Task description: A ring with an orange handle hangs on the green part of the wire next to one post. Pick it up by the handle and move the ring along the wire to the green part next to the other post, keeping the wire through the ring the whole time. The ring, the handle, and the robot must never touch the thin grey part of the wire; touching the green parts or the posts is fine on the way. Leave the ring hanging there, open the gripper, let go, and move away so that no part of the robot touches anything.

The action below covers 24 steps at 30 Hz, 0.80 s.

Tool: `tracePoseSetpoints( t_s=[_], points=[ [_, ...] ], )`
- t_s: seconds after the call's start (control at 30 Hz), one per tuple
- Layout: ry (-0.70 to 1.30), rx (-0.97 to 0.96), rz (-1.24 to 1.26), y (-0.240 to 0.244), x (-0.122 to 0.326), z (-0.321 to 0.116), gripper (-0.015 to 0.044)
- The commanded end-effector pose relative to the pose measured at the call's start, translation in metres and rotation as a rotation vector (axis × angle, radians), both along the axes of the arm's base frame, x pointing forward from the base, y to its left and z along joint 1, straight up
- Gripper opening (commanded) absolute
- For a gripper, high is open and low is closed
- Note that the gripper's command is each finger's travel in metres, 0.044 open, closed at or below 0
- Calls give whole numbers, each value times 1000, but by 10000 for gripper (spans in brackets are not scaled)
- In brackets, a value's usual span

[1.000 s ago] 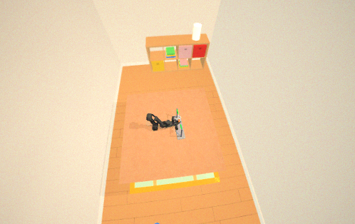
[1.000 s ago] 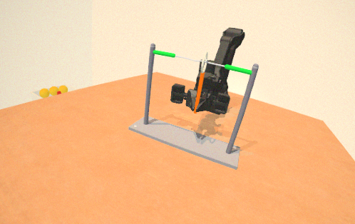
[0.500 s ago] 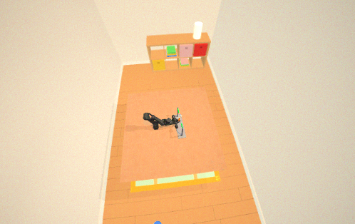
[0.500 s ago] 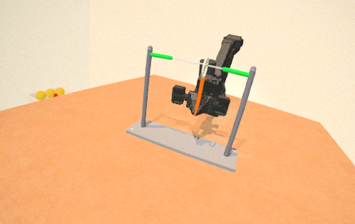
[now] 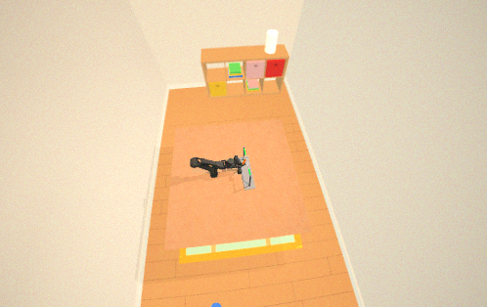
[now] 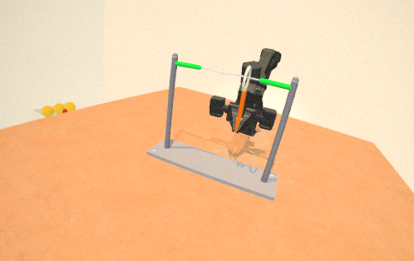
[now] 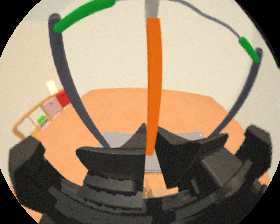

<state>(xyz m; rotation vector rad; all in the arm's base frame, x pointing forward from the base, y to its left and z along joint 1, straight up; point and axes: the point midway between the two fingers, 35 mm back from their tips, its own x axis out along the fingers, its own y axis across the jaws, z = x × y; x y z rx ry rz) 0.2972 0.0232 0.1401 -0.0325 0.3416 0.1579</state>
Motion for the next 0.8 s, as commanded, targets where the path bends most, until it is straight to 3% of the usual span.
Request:
tracePoseSetpoints(
  t_s=[0.0,0.77],
  points=[
    [1,8,-10,5,-2,4,-150],
    [-5,26,2,30,-4,4,-150]
  ],
)
